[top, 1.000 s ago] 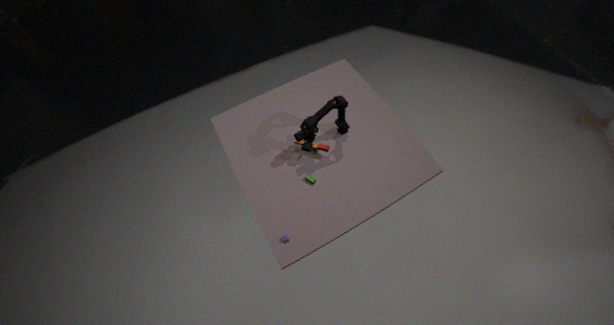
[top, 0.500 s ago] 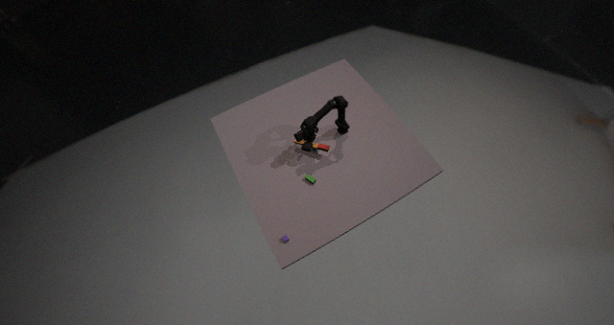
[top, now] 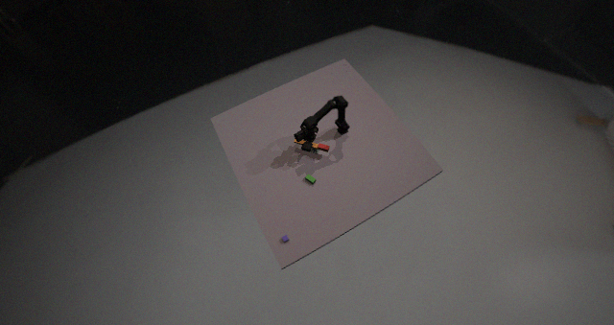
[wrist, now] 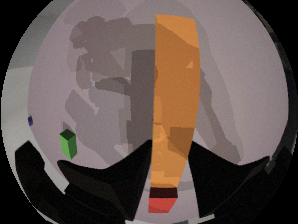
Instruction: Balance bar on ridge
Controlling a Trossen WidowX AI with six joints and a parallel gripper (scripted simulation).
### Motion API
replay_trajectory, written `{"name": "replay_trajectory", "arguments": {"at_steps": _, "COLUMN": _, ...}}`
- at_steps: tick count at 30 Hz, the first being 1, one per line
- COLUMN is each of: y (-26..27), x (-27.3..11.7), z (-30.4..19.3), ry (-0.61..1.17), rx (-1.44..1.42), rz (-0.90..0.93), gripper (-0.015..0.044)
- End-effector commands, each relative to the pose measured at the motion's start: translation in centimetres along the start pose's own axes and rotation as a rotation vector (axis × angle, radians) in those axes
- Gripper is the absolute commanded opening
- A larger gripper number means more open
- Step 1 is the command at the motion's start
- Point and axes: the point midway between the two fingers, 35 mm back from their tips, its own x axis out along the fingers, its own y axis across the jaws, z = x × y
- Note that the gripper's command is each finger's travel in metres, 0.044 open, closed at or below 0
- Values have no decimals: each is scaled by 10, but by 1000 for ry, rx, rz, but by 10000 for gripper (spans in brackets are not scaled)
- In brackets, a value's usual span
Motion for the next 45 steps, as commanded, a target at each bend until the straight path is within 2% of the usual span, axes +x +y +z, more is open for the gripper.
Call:
{"name": "replay_trajectory", "arguments": {"at_steps": 1, "y": 0, "x": 0, "z": 0, "ry": 0, "rx": 0, "rz": 0, "gripper": 170}}
{"name": "replay_trajectory", "arguments": {"at_steps": 31, "y": 0, "x": 0, "z": 0, "ry": 0, "rx": 0, "rz": 0, "gripper": 185}}
{"name": "replay_trajectory", "arguments": {"at_steps": 41, "y": 0, "x": 0, "z": 0, "ry": 0, "rx": 0, "rz": 0, "gripper": 440}}
{"name": "replay_trajectory", "arguments": {"at_steps": 45, "y": 1, "x": -7, "z": 1, "ry": 0, "rx": 0, "rz": 0, "gripper": 440}}
